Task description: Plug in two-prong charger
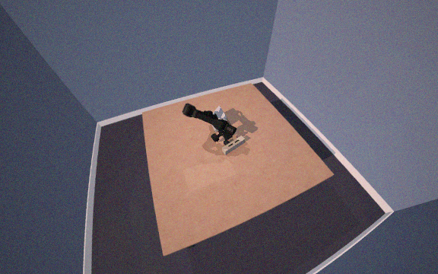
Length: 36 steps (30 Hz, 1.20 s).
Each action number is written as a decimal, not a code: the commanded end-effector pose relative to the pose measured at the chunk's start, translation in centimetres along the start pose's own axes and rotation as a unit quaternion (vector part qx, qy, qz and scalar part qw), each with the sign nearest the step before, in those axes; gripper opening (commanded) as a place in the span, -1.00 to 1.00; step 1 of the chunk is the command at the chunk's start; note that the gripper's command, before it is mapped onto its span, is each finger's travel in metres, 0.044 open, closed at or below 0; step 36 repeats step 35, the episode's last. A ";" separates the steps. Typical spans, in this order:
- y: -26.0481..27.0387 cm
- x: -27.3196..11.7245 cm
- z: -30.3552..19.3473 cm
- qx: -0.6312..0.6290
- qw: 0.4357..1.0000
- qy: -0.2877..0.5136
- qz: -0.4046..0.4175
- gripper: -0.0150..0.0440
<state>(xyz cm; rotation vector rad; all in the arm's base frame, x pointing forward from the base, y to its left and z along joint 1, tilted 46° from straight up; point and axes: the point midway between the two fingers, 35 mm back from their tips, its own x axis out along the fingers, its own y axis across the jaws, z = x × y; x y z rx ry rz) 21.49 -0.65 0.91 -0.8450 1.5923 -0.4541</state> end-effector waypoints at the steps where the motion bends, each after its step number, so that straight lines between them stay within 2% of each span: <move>1: 0.0 -1.1 0.5 -0.001 0.999 -0.044 -0.001 1.00; 8: 0.0 -6.8 1.4 0.001 0.966 -0.260 0.000 1.00; 10: 0.0 -7.9 1.4 0.003 0.955 -0.297 0.001 1.00; 36: 0.0 -8.0 1.4 0.003 0.953 -0.302 0.002 1.00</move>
